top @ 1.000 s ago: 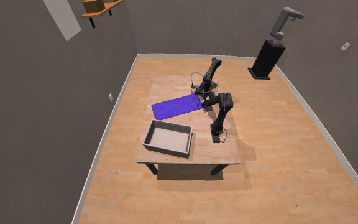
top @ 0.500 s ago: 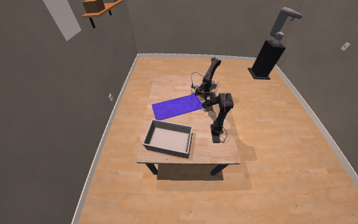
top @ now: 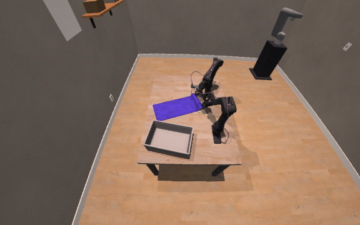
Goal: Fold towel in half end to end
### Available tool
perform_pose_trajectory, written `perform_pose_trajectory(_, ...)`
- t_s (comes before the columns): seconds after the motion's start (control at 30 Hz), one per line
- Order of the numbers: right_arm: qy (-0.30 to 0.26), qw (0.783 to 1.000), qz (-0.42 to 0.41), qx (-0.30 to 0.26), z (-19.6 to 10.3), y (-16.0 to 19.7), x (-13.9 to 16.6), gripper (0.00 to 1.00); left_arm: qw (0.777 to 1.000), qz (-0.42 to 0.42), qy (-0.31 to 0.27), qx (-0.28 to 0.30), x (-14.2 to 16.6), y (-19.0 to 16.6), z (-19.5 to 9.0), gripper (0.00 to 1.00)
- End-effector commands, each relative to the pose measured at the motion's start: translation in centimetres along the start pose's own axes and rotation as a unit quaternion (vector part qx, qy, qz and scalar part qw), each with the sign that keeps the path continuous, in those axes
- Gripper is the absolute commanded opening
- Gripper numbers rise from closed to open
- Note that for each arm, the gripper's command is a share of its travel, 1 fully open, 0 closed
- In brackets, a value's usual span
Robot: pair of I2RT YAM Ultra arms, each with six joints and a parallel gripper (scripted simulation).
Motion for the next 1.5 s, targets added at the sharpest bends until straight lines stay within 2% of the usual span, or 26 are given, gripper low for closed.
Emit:
perform_pose_trajectory(0.0,-0.05,0.996,0.067,-0.026,-3.2,0.4,-2.7,0.0,0.995,0.039,-0.004,0.093,-1.5,2.4,-1.9,0.0)
perform_pose_trajectory(0.1,-0.049,0.997,0.058,-0.031,-3.3,0.6,-2.5,0.0,0.994,0.04,-0.011,0.098,-1.8,2.3,-2.0,0.0)
perform_pose_trajectory(0.13,-0.075,0.992,0.089,-0.043,-6.3,0.6,-4.2,0.0,0.988,0.055,-0.028,0.139,-4.2,3.1,-4.1,0.0)
perform_pose_trajectory(0.17,-0.099,0.987,0.117,-0.054,-6.2,0.5,-3.7,0.0,0.982,0.068,-0.031,0.172,-4.2,3.7,-3.9,0.0)
perform_pose_trajectory(0.2,-0.099,0.987,0.117,-0.054,-6.2,0.5,-3.7,0.0,0.979,0.074,-0.032,0.186,-4.2,3.9,-3.8,0.0)
perform_pose_trajectory(0.23,-0.099,0.987,0.117,-0.054,-6.2,0.5,-3.7,0.0,0.979,0.074,-0.014,0.188,-3.8,4.1,-2.9,0.0)
perform_pose_trajectory(0.4,-0.096,0.988,0.114,-0.049,-6.0,0.5,-3.6,0.0,0.979,0.074,-0.014,0.188,-3.8,4.1,-2.9,0.0)
perform_pose_trajectory(0.43,-0.125,0.979,0.146,-0.066,-8.7,0.6,-4.4,0.0,0.969,0.086,-0.034,0.229,-5.3,4.5,-5.3,0.0)
perform_pose_trajectory(0.47,-0.136,0.975,0.159,-0.071,-8.6,0.6,-4.1,0.0,0.96,0.09,-0.019,0.263,-4.9,5.2,-4.0,0.0)
perform_pose_trajectory(0.6,-0.131,0.978,0.152,-0.058,-8.2,0.8,-4.0,0.0,0.96,0.09,-0.019,0.263,-4.9,5.2,-4.0,0.0)
perform_pose_trajectory(0.63,-0.149,0.968,0.176,-0.096,-9.8,0.4,-4.3,0.0,0.95,0.081,-0.035,0.3,-5.6,5.5,-4.8,0.0)
perform_pose_trajectory(0.73,-0.149,0.968,0.176,-0.096,-9.8,0.4,-4.3,0.0,0.95,0.08,-0.034,0.3,-5.6,5.5,-4.8,0.0)
perform_pose_trajectory(0.77,-0.155,0.965,0.18,-0.109,-10.4,0.1,-4.3,0.0,0.942,0.069,-0.063,0.321,-6.5,5.5,-5.9,0.0)
perform_pose_trajectory(1.07,-0.156,0.966,0.174,-0.108,-10.4,-0.3,-5.1,0.0,0.943,0.047,-0.081,0.321,-7.1,5.4,-6.2,0.0)
perform_pose_trajectory(1.1,-0.142,0.974,0.135,-0.116,-8.9,0.2,-6.1,0.0,0.956,0.008,-0.076,0.285,-7.6,6.4,-4.6,0.0)
perform_pose_trajectory(1.13,-0.141,0.974,0.134,-0.115,-8.9,0.2,-6.1,0.0,0.959,-0.012,-0.078,0.271,-6.1,5.6,-5.1,0.0)
perform_pose_trajectory(1.2,-0.141,0.974,0.135,-0.115,-8.9,0.2,-6.1,0.0,0.959,-0.012,-0.078,0.271,-6.1,5.6,-5.1,0.0)
perform_pose_trajectory(1.23,-0.122,0.98,0.095,-0.126,-6.4,0.8,-8.3,0.0,0.966,-0.046,-0.093,0.236,-8.4,8.3,-3.7,0.0)
perform_pose_trajectory(1.27,-0.114,0.981,0.065,-0.145,-6.6,0.5,-8.7,0.0,0.972,-0.081,-0.082,0.205,-6.6,7.9,-3.2,0.0)
perform_pose_trajectory(1.3,-0.124,0.978,0.068,-0.152,-7.3,0.7,-9.3,0.0,0.972,-0.098,-0.106,0.186,-6.7,6.7,-4.4,0.0)
perform_pose_trajectory(1.47,-0.126,0.978,0.069,-0.154,-7.5,0.7,-9.5,0.0,0.972,-0.103,-0.108,0.181,-6.7,6.6,-4.4,0.0)
Point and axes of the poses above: on each arm, the point where the finger pads meet when closed, its own z axis out along the fingers, its own y axis across the jaws, x = y × z, the point moved 9 cm from there along -z, back along the fingers, and after that the axes turned 2 degrees about -z, right-handed, at the moved point
